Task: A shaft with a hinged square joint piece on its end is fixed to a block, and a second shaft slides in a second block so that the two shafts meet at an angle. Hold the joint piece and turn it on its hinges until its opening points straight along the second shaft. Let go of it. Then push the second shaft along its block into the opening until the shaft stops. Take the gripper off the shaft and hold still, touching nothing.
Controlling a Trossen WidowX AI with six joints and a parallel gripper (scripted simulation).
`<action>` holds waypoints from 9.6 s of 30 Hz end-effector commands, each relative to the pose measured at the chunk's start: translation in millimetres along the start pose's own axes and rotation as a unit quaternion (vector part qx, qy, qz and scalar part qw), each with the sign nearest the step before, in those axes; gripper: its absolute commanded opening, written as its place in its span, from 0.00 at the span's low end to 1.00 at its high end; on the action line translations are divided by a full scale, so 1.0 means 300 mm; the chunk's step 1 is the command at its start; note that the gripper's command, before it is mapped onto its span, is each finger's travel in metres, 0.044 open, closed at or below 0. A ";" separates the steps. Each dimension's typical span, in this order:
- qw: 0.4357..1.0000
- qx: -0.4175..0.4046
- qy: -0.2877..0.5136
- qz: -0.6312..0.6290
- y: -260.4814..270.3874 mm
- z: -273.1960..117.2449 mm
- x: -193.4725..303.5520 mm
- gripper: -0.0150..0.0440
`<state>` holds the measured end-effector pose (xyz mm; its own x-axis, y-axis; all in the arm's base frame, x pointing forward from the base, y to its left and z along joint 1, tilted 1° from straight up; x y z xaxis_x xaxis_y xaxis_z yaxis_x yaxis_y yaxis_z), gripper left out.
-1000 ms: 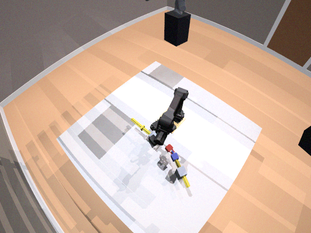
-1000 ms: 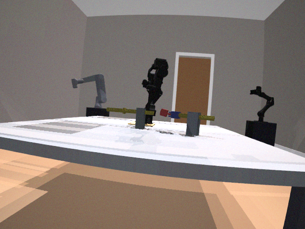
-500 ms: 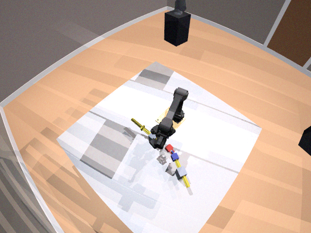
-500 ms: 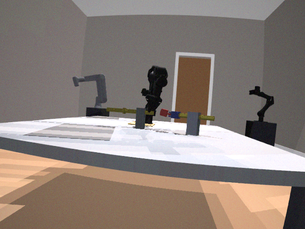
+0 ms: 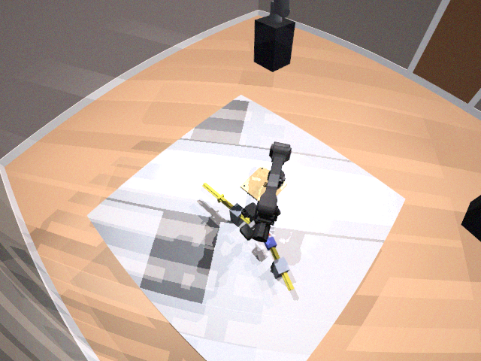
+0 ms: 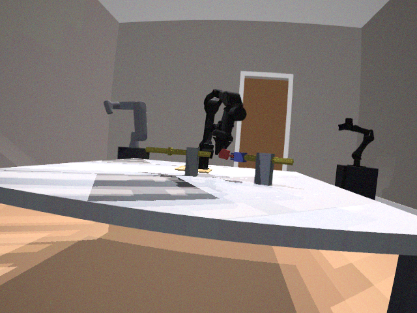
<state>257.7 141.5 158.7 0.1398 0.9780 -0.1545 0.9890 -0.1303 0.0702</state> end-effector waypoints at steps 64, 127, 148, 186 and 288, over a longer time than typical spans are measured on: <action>1.000 0.006 -0.002 0.003 -0.010 0.098 0.043 0.56; 1.000 0.006 -0.002 0.003 -0.010 0.098 0.043 0.56; 1.000 0.005 0.002 0.002 -0.009 0.097 0.041 0.25; 0.994 0.015 0.090 -0.056 0.010 0.129 0.038 0.55; 0.932 -0.006 0.235 -0.274 0.077 -0.222 -0.236 1.00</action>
<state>265.6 84.8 242.1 -0.4903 0.8396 0.2338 0.8715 0.4710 0.1362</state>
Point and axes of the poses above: the point midway between the two fingers, 35 mm back from their tips, its own z axis out along the fingers, its own y axis across the jaws, x = y × z, the point moved 2 cm from there along -z, back along the fingers, and after that the axes turned 7 degrees about z, right-handed, at the moved point
